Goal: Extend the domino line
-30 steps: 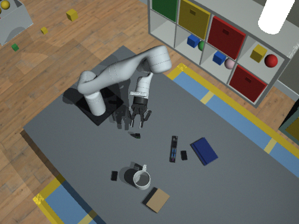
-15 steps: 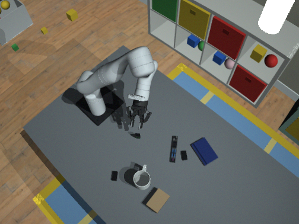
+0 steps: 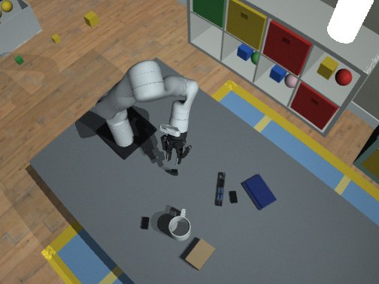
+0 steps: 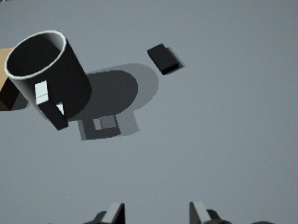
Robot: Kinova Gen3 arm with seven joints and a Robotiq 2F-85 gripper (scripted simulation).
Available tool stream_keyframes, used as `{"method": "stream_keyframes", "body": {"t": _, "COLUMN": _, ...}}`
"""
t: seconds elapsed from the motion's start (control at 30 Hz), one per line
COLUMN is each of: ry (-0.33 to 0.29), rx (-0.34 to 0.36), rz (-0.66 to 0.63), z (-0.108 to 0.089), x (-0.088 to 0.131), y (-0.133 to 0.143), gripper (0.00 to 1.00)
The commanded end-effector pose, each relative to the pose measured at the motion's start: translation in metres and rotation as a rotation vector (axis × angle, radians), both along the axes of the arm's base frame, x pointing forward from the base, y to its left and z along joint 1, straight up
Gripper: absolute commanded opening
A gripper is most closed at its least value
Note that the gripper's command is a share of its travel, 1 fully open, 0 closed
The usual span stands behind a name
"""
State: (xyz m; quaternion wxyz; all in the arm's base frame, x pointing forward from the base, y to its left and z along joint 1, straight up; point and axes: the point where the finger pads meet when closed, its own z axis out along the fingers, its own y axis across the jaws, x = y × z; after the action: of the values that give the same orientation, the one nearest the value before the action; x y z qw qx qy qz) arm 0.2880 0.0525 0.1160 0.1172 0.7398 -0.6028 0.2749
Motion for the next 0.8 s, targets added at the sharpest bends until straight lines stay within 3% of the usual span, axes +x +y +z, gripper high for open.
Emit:
{"method": "stream_keyframes", "body": {"t": 0.0, "ry": 0.012, "rx": 0.072, "rz": -0.061, "z": 0.0052, "x": 0.0032, "y": -0.0111, "gripper": 0.47}}
{"method": "stream_keyframes", "body": {"t": 0.1, "ry": 0.014, "rx": 0.089, "rz": -0.068, "z": 0.0055, "x": 0.0037, "y": -0.0111, "gripper": 0.47}}
{"method": "stream_keyframes", "body": {"t": 0.6, "ry": 0.072, "rx": 0.314, "rz": -0.17, "z": 0.0061, "x": 0.006, "y": -0.0136, "gripper": 0.47}}
{"method": "stream_keyframes", "body": {"t": 0.77, "ry": 0.078, "rx": 0.353, "rz": -0.185, "z": 0.0067, "x": 0.0071, "y": -0.0142, "gripper": 0.47}}
